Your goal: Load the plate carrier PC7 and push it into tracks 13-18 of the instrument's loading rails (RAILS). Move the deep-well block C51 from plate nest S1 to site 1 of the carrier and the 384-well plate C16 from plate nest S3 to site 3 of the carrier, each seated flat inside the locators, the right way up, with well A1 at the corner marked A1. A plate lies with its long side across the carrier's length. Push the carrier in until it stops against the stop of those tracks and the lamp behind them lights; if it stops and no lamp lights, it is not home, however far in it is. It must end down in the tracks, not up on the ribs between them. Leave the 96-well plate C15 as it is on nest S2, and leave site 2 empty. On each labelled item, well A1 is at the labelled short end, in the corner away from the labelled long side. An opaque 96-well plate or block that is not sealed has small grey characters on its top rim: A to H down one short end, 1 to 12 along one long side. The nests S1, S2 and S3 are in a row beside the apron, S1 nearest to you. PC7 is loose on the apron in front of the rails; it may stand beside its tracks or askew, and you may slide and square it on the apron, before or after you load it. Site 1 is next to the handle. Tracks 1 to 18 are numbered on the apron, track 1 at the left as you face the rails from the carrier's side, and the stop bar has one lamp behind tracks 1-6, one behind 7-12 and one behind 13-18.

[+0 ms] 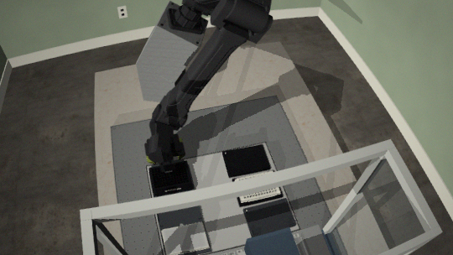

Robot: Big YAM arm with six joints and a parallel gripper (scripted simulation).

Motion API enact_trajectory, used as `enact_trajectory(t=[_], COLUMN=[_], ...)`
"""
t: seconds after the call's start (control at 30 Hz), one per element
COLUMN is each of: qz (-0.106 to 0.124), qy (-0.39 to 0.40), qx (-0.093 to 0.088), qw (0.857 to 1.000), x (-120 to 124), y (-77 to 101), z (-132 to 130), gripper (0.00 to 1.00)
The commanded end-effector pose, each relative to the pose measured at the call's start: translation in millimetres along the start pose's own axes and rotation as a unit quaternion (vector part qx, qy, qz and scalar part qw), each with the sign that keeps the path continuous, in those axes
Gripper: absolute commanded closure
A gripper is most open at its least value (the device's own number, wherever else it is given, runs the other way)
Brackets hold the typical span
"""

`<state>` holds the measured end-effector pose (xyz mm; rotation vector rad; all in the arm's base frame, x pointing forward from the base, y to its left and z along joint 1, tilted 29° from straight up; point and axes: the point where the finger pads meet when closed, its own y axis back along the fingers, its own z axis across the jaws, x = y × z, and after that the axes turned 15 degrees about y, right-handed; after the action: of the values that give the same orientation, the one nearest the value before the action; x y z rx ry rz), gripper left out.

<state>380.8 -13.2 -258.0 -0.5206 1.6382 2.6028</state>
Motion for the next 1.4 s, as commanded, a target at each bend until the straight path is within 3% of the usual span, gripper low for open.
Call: enact_trajectory(t=[0.0, 1.37], qz=[-0.012, -0.015], qy=[0.008, 0.010], qx=[0.005, 0.007], qw=[1.000, 1.000], x=[-21.4, -38.3], y=[6.9, 8.0], z=[0.1, -4.1], gripper=[0.20, 0.20])
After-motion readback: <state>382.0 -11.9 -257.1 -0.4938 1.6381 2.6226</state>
